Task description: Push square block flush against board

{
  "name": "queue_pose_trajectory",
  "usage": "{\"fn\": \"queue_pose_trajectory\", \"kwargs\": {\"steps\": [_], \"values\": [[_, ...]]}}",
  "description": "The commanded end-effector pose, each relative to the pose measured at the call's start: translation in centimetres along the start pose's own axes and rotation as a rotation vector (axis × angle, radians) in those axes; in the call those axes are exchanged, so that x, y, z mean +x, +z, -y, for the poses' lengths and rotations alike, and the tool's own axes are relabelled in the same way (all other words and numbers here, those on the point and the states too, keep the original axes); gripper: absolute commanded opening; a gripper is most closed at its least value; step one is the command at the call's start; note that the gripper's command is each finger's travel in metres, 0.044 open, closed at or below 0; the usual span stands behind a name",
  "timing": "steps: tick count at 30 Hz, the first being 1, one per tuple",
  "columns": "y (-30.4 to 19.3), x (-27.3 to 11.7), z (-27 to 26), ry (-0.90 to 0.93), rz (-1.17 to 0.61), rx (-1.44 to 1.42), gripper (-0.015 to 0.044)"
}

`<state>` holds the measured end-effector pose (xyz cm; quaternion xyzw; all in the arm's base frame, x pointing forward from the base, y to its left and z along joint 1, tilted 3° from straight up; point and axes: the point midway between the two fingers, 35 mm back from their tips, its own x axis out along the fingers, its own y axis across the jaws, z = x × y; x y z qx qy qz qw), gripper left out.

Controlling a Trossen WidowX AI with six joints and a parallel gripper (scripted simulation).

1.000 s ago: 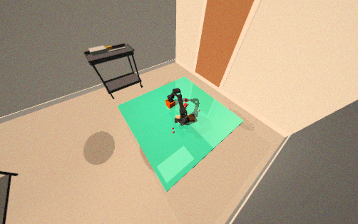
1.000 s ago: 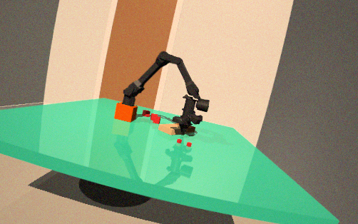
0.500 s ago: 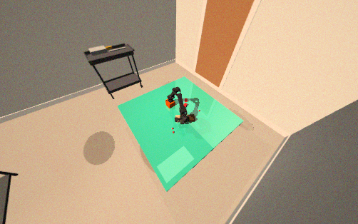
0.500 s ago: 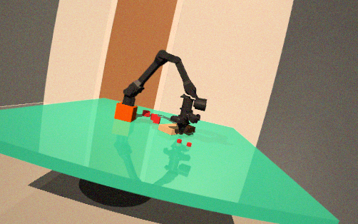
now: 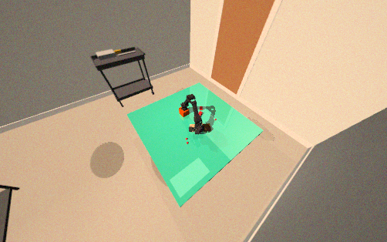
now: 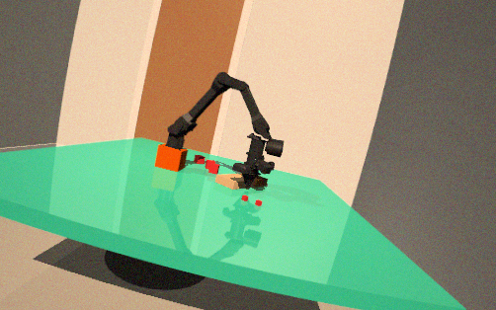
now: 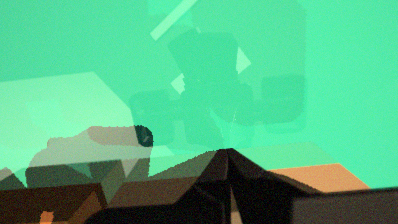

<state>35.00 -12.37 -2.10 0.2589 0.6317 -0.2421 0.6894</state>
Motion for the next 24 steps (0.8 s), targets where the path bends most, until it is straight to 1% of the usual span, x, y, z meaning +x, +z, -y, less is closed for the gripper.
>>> {"fn": "queue_pose_trajectory", "kwargs": {"steps": [1, 24], "values": [[0.8, 0.1, -0.1, 0.001, -0.001, -0.002, 0.0], [4.4, 0.0, -0.1, 0.001, 0.002, -0.002, 0.0]]}}
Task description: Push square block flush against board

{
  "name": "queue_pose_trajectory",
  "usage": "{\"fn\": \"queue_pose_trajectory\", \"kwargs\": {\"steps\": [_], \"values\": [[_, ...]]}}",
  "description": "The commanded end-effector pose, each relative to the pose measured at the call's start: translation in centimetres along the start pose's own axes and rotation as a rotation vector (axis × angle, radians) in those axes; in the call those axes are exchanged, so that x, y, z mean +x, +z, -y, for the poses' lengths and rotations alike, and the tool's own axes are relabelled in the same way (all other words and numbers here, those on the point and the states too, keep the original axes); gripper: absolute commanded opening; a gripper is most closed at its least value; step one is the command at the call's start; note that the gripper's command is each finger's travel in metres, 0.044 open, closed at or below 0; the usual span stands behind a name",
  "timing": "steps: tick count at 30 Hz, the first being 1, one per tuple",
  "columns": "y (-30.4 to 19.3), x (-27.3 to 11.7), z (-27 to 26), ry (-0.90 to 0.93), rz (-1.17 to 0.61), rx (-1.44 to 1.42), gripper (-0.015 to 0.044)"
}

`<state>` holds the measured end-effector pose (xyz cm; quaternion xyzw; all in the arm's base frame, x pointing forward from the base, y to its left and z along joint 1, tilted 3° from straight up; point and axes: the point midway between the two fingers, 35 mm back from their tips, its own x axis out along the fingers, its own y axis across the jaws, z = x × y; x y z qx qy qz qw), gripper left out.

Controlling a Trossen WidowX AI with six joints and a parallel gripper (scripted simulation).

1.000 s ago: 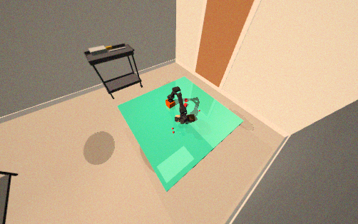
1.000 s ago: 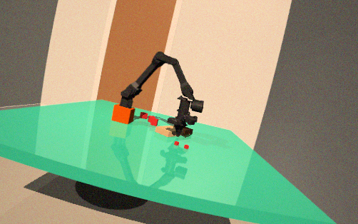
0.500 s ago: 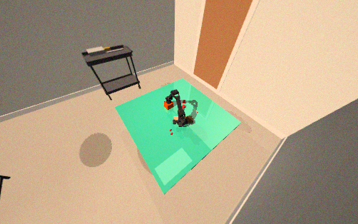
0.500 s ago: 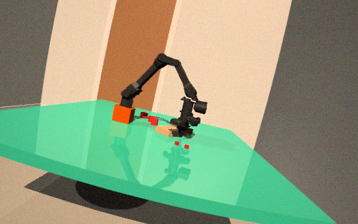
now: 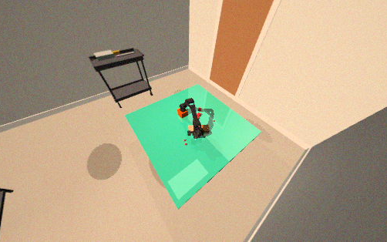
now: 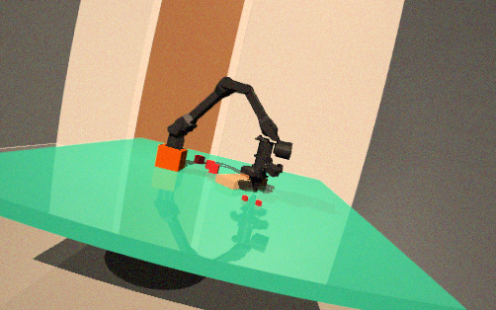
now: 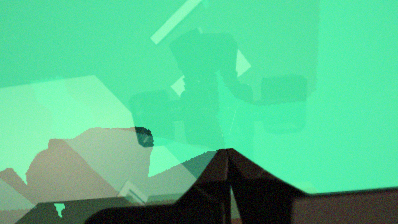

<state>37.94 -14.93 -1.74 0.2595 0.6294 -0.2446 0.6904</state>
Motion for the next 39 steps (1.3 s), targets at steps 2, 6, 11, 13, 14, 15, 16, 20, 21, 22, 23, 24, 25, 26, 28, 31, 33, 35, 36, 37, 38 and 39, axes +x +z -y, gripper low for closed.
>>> {"fn": "queue_pose_trajectory", "kwargs": {"steps": [2, 6, 11, 13, 14, 15, 16, 20, 21, 22, 23, 24, 25, 26, 28, 31, 33, 35, 36, 37, 38, 39], "values": [[0.1, -1.2, 0.0, 0.001, -0.001, -0.001, 0.0], [0.1, -5.4, 0.0, 0.002, -0.003, -0.007, 0.0], [0.1, -5.4, 0.0, 0.002, -0.003, -0.007, 0.0], [0.2, -5.3, 0.1, 0.004, 0.012, -0.022, 0.0], [0.0, -5.4, 0.4, 0.003, 0.011, -0.05, 0.0], [-0.1, -5.4, 0.6, 0.003, 0.011, -0.085, 0.0], [-0.3, -5.4, 0.9, 0.002, 0.01, -0.119, 0.0], [-1.0, -5.5, 1.9, 0.001, 0.009, -0.256, 0.0], [-1.2, -5.6, 2.2, 0.0, 0.008, -0.29, 0.0], [-1.4, -5.6, 2.4, 0.0, 0.008, -0.324, 0.0], [-1.6, -5.6, 2.7, -0.001, 0.007, -0.359, 0.0], [-1.8, -5.6, 2.9, -0.001, 0.006, -0.393, 0.0], [-2.0, -5.6, 3.2, -0.001, 0.006, -0.427, 0.0], [-2.2, -5.6, 3.4, -0.001, 0.005, -0.461, 0.0], [-2.6, -5.7, 3.9, -0.002, 0.004, -0.53, 0.0], [-3.3, -5.7, 4.6, -0.002, 0.002, -0.633, 0.0], [-3.7, -5.7, 5.1, -0.002, 0.001, -0.701, 0.0], [-4.2, -5.7, 5.5, -0.002, 0.0, -0.77, 0.0], [-4.4, -5.7, 5.7, -0.002, -0.001, -0.804, 0.0], [-4.6, -5.7, 6.0, -0.002, -0.001, -0.838, 0.0], [-4.9, -5.7, 6.2, -0.002, -0.002, -0.872, 0.0], [-5.1, -5.7, 6.4, -0.002, -0.003, -0.906, 0.0]]}}
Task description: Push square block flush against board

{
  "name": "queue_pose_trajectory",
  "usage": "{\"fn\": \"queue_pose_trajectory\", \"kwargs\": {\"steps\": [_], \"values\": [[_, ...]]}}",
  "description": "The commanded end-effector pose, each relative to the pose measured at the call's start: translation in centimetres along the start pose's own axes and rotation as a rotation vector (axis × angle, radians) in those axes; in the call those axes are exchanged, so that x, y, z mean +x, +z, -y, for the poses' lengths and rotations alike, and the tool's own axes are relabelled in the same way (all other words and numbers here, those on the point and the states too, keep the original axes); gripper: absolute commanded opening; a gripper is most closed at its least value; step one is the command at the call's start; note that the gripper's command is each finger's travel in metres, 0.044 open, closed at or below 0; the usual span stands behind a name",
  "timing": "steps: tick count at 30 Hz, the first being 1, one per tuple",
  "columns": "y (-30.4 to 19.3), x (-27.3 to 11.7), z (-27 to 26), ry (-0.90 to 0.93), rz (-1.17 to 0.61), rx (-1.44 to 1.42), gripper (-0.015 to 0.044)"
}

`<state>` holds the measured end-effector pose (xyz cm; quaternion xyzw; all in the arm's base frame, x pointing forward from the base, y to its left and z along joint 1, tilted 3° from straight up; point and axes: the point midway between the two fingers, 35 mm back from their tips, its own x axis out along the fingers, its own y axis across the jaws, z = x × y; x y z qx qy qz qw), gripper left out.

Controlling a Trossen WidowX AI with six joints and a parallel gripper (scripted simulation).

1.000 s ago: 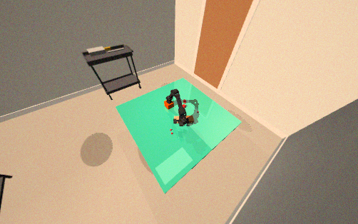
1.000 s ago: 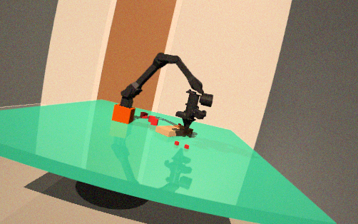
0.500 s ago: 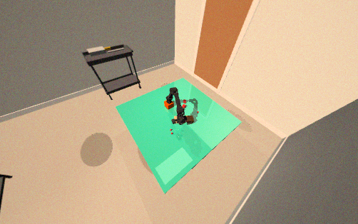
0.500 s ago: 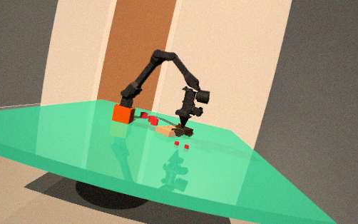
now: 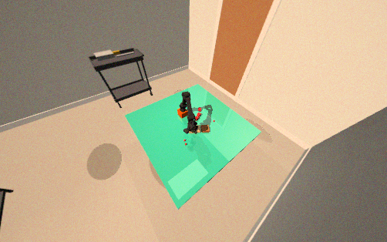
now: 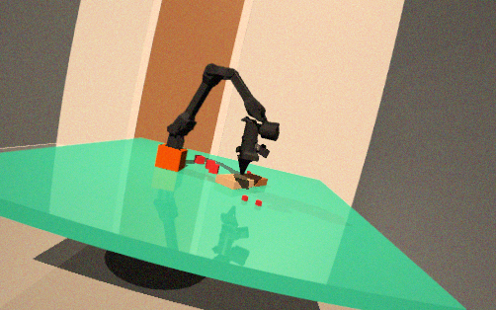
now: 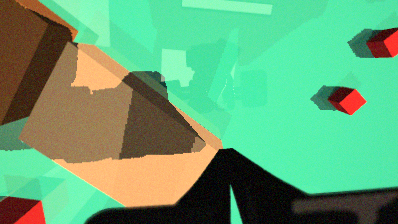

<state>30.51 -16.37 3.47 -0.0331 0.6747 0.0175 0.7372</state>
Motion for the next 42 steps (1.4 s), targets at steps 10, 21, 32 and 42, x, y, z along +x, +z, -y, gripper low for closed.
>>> {"fn": "queue_pose_trajectory", "kwargs": {"steps": [10, 21, 32, 42], "values": [[-4.3, 0.3, -0.6, 0.011, -0.006, -0.447, 0.0], [-7.3, 0.6, -1.2, 0.016, -0.007, -0.771, 0.0], [-7.6, 6.1, -1.3, 0.017, -0.007, -0.782, 0.0], [-7.1, 6.1, -1.7, 0.017, -0.007, -0.782, 0.0]]}}
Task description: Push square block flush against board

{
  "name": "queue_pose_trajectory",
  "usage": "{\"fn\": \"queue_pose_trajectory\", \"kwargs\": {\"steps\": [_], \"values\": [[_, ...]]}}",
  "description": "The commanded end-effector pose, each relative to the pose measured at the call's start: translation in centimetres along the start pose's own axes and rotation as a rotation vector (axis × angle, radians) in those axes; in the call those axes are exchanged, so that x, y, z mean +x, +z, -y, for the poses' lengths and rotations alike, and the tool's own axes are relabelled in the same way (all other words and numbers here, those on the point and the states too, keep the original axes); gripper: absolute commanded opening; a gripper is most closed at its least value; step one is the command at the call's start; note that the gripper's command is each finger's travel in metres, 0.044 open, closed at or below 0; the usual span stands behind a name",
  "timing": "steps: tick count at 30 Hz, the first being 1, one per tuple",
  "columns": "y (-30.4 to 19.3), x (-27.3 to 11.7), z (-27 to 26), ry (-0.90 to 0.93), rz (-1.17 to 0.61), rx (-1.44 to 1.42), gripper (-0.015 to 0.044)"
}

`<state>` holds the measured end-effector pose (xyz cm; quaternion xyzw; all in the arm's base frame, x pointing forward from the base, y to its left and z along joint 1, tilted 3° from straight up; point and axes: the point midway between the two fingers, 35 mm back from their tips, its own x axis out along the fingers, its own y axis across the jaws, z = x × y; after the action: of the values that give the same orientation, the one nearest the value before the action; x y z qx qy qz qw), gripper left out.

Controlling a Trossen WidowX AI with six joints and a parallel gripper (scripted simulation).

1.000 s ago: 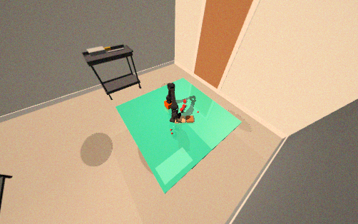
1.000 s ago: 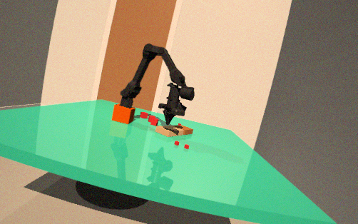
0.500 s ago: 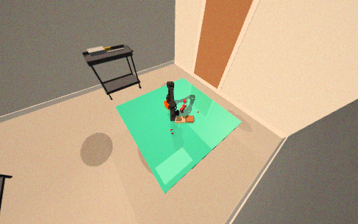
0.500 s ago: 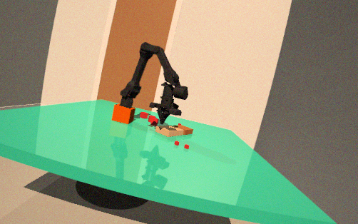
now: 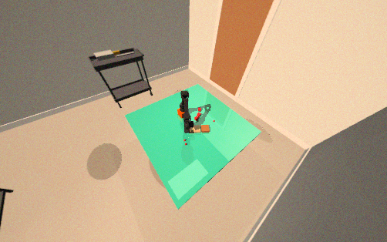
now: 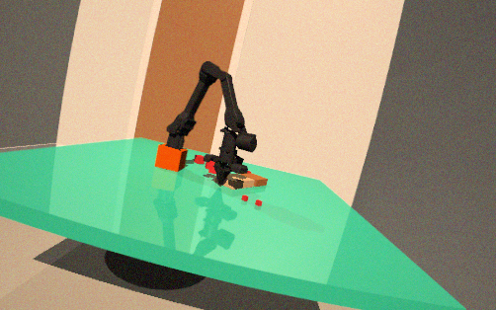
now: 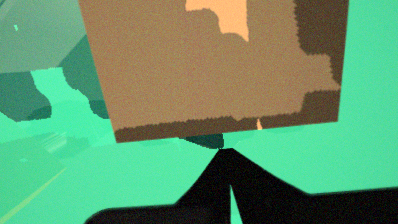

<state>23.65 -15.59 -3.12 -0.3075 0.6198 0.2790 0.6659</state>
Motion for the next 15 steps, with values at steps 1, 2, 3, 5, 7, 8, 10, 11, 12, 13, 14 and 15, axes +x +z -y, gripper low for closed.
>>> {"fn": "queue_pose_trajectory", "kwargs": {"steps": [1, 2, 3, 5, 7, 8, 10, 11, 12, 13, 14, 15], "values": [[0.5, 0.2, 0.0, 0.002, 0.002, 0.002, 0.0], [0.6, 0.2, 0.0, 0.002, 0.002, 0.002, 0.0], [0.8, 0.2, 0.1, 0.002, 0.002, 0.002, 0.0], [1.1, 0.2, 0.1, 0.002, 0.002, 0.002, 0.0], [1.3, 0.2, 0.1, 0.002, 0.002, 0.002, 0.0], [1.5, 0.2, 0.1, 0.002, 0.002, 0.002, 0.0], [1.8, 0.2, 0.1, 0.002, 0.003, 0.002, 0.0], [1.9, 0.2, 0.2, 0.002, 0.003, 0.002, 0.0], [2.0, 0.1, 0.2, 0.002, 0.003, 0.002, 0.0], [2.2, 0.1, 0.2, 0.002, 0.003, 0.002, 0.0], [2.3, 0.1, 0.2, 0.002, 0.003, 0.002, 0.0], [2.5, 0.1, 0.2, 0.002, 0.003, 0.002, 0.0]]}}
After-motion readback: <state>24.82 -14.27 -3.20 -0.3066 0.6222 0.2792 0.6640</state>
